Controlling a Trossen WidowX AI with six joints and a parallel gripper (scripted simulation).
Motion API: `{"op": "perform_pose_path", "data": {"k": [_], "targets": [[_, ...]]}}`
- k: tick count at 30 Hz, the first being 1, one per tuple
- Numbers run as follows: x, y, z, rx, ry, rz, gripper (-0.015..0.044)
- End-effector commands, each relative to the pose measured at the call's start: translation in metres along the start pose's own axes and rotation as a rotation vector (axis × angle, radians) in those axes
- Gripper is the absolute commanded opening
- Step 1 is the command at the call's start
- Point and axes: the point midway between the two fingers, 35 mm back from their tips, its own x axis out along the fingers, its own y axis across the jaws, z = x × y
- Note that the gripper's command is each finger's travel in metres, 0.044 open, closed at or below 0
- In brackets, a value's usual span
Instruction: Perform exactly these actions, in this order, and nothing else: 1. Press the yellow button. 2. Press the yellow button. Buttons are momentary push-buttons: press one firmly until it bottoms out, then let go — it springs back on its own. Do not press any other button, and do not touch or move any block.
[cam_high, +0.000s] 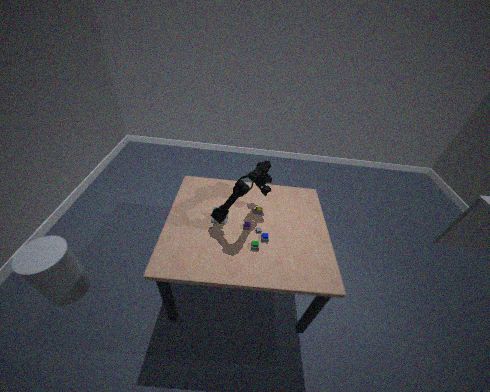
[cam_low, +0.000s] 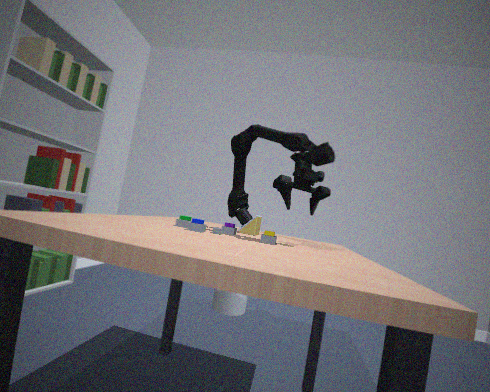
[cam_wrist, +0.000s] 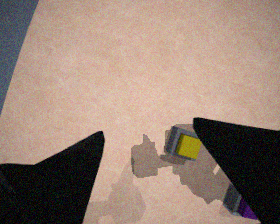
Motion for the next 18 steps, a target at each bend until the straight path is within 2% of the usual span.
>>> {"op": "perform_pose_path", "data": {"k": [1,3,9,11,15,18], "targets": [[-0.015,-0.063,-0.032,0.381,0.260,-0.002,0.0400],[-0.018,-0.074,-0.039,0.447,0.310,-0.014,0.0400],[-0.018,-0.074,-0.039,0.447,0.310,-0.014,0.0400],[-0.010,-0.074,-0.041,0.447,0.309,-0.014,0.0348],[0.034,-0.072,-0.054,0.447,0.309,-0.016,0.0242],[0.041,-0.072,-0.057,0.447,0.309,-0.016,0.0164]]}}
